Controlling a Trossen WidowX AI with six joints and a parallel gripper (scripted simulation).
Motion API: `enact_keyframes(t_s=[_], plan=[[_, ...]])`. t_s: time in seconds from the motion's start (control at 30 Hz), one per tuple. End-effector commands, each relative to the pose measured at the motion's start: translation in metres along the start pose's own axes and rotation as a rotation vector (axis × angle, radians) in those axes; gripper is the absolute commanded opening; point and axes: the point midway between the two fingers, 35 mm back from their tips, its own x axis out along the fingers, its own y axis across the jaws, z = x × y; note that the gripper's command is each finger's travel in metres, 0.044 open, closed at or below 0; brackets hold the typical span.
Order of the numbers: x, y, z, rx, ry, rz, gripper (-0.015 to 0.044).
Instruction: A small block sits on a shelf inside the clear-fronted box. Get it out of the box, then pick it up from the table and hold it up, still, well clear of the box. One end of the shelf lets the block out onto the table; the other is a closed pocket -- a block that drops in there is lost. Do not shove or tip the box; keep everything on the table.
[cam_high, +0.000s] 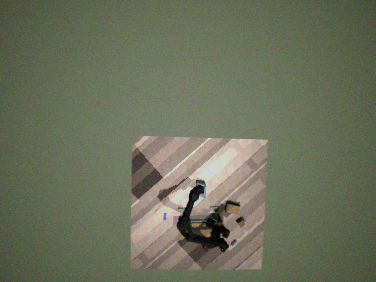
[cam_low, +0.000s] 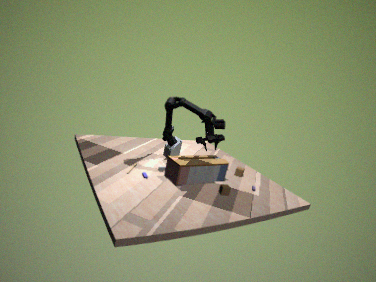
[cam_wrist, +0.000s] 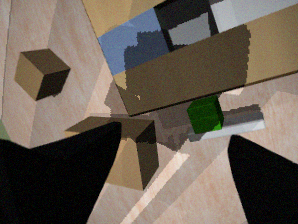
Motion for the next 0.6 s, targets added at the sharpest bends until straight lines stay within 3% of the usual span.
enact_keyframes(t_s=[0.0,0.57], plan=[[0.004,0.003,-0.013,-0.848,-0.070,-0.084,0.0285],[0.004,0.006,-0.028,-1.991,-0.062,-0.283,0.0285]])
